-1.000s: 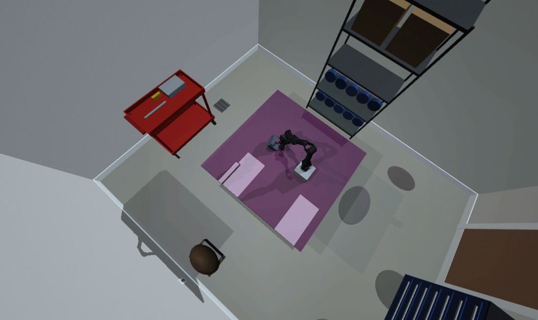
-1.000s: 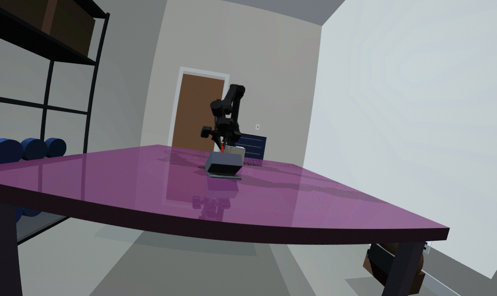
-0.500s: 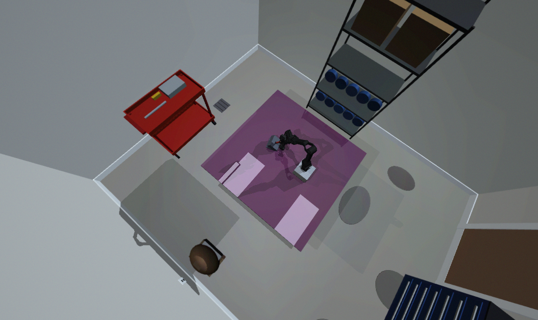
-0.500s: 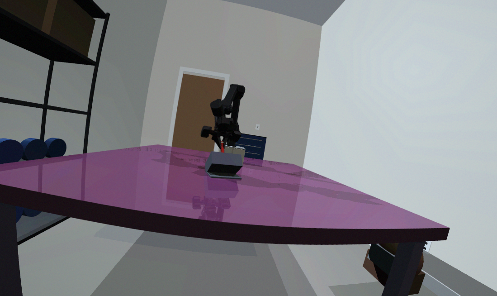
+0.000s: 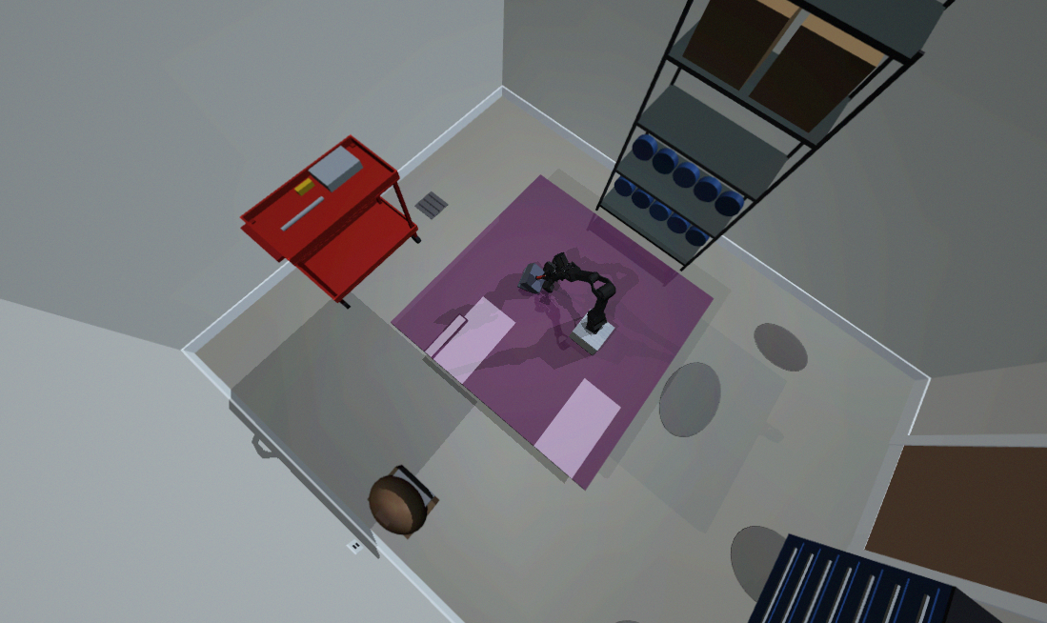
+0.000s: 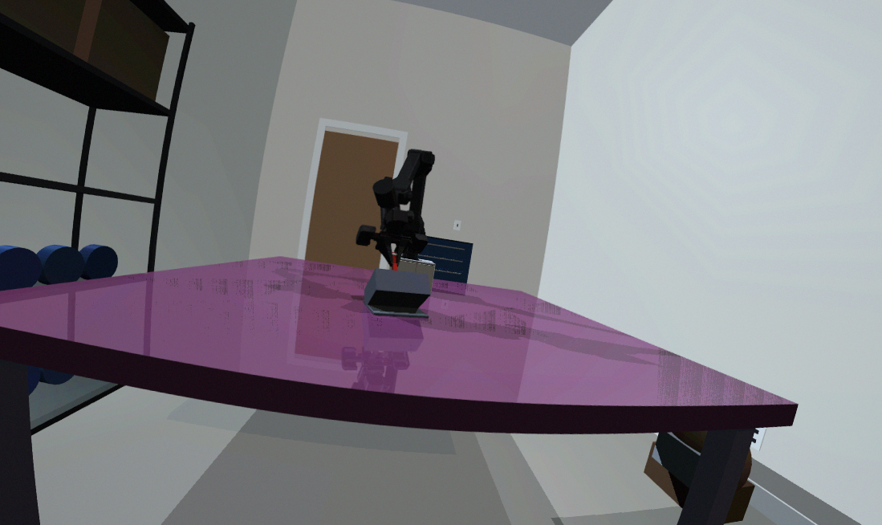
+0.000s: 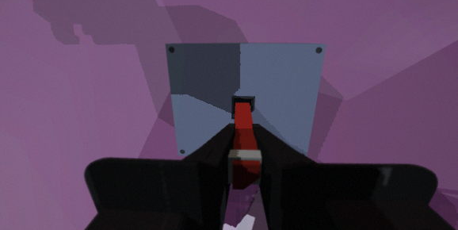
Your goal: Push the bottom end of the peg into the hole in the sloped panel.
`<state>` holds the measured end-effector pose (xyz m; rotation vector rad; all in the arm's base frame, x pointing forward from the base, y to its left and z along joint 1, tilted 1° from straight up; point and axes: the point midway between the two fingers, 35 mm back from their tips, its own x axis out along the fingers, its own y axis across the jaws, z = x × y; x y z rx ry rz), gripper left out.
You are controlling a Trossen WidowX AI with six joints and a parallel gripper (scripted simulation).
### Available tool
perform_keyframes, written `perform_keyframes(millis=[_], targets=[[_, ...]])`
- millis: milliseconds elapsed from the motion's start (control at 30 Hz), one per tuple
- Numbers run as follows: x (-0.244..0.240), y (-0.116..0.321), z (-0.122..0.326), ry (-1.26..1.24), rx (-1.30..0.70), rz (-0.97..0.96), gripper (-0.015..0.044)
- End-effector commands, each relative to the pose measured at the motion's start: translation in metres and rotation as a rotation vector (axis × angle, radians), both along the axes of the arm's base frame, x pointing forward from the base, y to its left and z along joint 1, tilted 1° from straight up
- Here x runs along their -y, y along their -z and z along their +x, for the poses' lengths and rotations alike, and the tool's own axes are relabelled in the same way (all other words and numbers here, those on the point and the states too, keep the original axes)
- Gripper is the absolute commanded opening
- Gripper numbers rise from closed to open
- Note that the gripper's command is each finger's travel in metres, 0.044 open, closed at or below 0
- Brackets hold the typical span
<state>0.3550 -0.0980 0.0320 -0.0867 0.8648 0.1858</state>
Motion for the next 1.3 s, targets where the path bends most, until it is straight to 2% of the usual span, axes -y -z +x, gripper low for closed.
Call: perform_keyframes(millis=[0,1267], targets=[[0.001,0.002,0.002,0.004,0.000,0.000,0.0000],[-0.002,0.021,0.018,0.004,0.002,0.000,0.0000]])
